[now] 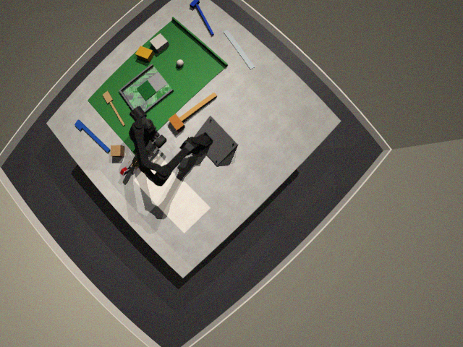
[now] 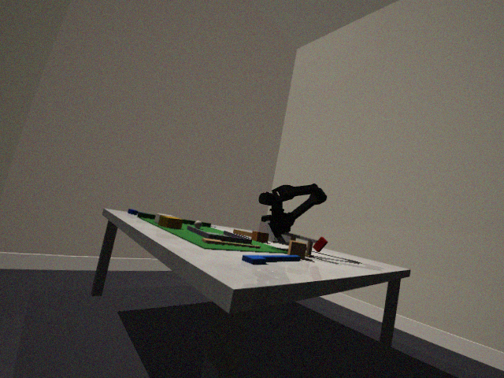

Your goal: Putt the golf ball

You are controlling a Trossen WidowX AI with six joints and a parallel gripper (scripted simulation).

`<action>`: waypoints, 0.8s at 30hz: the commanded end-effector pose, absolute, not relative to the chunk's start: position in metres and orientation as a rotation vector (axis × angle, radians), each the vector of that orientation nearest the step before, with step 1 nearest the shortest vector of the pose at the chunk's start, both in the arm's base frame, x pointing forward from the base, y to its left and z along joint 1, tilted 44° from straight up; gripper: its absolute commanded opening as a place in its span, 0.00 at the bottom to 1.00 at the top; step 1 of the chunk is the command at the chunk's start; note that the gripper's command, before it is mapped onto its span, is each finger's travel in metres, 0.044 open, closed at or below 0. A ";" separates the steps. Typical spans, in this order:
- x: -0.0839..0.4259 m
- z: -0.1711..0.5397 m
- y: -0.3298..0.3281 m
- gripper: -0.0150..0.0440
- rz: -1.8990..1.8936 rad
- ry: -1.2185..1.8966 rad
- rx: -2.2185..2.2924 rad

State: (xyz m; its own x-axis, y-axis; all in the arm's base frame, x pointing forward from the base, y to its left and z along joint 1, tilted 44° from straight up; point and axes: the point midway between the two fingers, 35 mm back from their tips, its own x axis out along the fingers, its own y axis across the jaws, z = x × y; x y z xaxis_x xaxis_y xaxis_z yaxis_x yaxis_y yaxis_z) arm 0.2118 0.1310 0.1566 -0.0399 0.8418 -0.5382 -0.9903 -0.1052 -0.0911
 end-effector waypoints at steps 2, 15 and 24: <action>0.216 0.180 0.111 0.25 1.539 0.369 -0.524; 0.208 0.218 0.078 0.25 1.459 0.422 -0.493; 0.238 0.196 0.053 0.25 1.391 0.571 -0.400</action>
